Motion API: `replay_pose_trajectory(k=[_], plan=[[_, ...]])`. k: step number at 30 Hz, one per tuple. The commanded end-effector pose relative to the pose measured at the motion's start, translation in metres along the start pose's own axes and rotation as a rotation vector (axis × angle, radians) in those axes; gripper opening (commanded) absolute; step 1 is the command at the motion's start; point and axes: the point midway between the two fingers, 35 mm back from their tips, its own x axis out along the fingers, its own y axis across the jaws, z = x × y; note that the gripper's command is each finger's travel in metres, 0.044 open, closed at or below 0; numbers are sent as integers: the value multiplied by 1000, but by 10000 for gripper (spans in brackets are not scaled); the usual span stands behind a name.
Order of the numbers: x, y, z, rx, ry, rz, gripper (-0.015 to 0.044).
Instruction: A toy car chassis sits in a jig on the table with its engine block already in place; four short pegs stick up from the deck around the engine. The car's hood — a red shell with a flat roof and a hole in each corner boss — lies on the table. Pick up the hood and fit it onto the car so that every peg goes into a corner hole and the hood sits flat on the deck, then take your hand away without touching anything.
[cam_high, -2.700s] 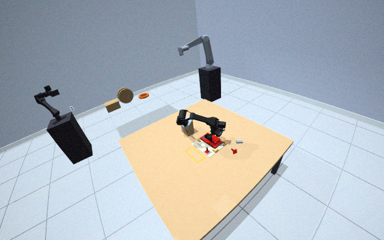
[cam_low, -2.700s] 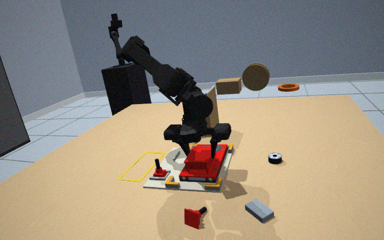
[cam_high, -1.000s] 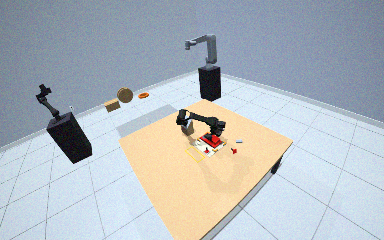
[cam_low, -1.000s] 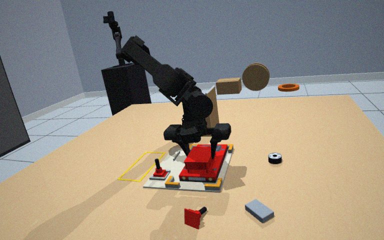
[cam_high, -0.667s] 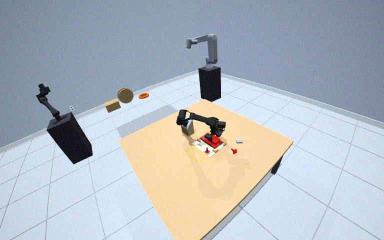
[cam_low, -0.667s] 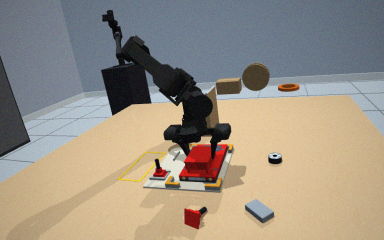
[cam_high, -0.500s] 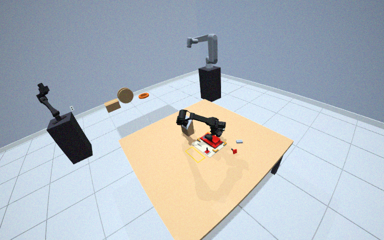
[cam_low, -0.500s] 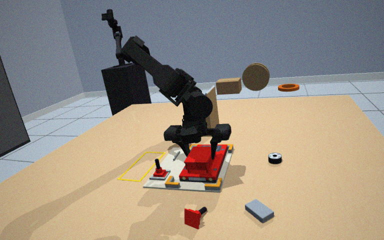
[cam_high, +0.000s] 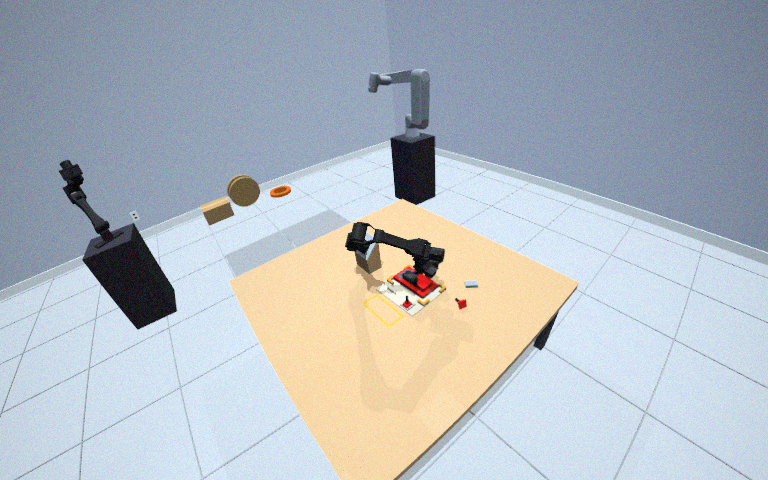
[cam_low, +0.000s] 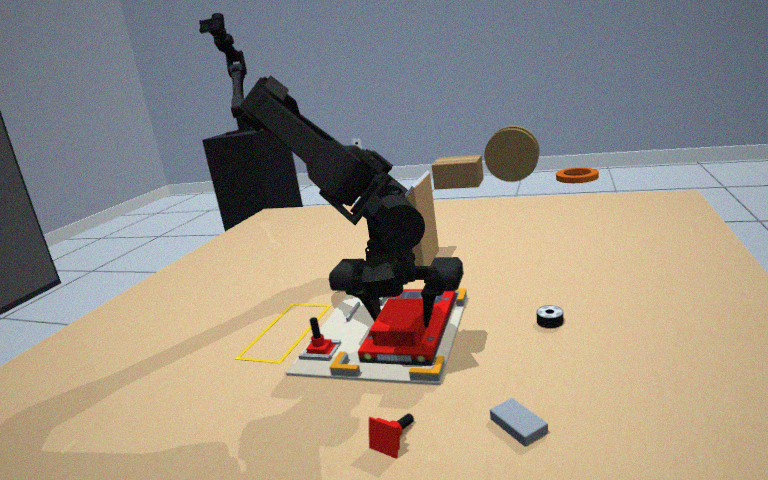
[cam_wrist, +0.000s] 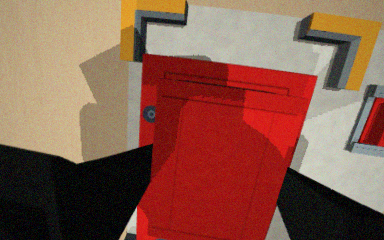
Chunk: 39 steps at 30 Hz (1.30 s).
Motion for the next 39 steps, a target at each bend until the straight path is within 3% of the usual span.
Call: replay_pose_trajectory(k=[1,5,22,27,34,39], plan=[[0,1,-1,-4,-1,-2,0],[0,0,0,0,0,0,0],[0,0,0,-1,0,0,440],[-7,0,1,-1,0,1,440],[-75,1,0,-1,-2,7,440],[-77,0,0,-1,-2,7,440]])
